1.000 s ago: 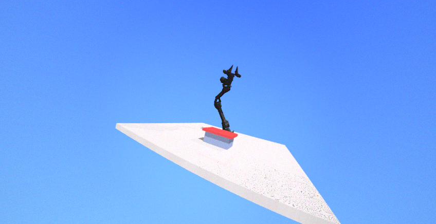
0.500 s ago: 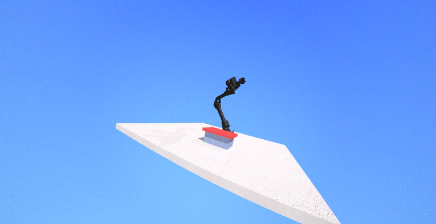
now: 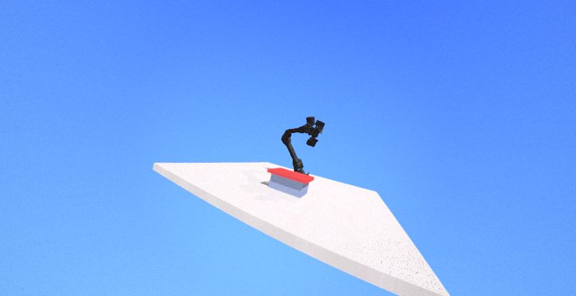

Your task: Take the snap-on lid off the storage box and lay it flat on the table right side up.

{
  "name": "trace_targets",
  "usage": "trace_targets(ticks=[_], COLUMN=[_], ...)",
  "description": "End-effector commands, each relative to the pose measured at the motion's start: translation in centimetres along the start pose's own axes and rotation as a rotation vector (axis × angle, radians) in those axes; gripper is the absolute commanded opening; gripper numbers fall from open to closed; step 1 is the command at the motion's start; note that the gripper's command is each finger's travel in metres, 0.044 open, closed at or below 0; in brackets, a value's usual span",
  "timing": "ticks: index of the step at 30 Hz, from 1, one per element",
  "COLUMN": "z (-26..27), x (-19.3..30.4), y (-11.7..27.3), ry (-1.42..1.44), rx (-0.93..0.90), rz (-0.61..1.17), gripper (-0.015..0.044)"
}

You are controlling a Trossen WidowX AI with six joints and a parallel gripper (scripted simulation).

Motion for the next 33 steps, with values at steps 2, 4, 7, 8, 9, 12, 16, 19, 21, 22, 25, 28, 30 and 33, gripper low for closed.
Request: trace_targets(ticks=[2,4,7,8,9,12,16,19,21,22,25,28,30,33], z=[-7.7,-9.0,-12.1,-13.4,-14.4,-16.2,-16.2,-16.2,-16.2,-16.2,-16.1,-16.7,-18.3,-20.8], x=[1.4,1.6,1.9,2.0,2.0,1.9,1.9,1.9,1.9,1.9,2.1,2.1,2.5,3.1], y=[1.0,1.2,2.1,2.6,3.0,3.8,3.9,3.9,3.9,3.9,3.7,3.6,3.0,2.3], ry=[-0.247,-0.279,-0.354,-0.382,-0.402,-0.435,-0.436,-0.436,-0.436,-0.436,-0.430,-0.437,-0.437,-0.437], rx=[0.294,0.333,0.415,0.442,0.458,0.476,0.476,0.476,0.476,0.476,0.479,0.476,0.477,0.476], rz=[-0.144,-0.181,-0.292,-0.347,-0.393,-0.482,-0.485,-0.485,-0.485,-0.485,-0.474,-0.484,-0.483,-0.485], gripper=[0.0235,0.0235,0.0235,0.0235,0.0235,0.0235,0.0235,0.0235,0.0235,0.0235,0.0235,0.0235,0.0235,0.0235])
Point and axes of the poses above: the point midway between the two fingers, 35 mm back from their tips, its own y axis back along the fingers, its own z axis across the jaws, x = y × z, the point moved 4 cm from there along y, back along the fingers, and after that the axes turned 6 degrees about y, right-handed, at the moved point
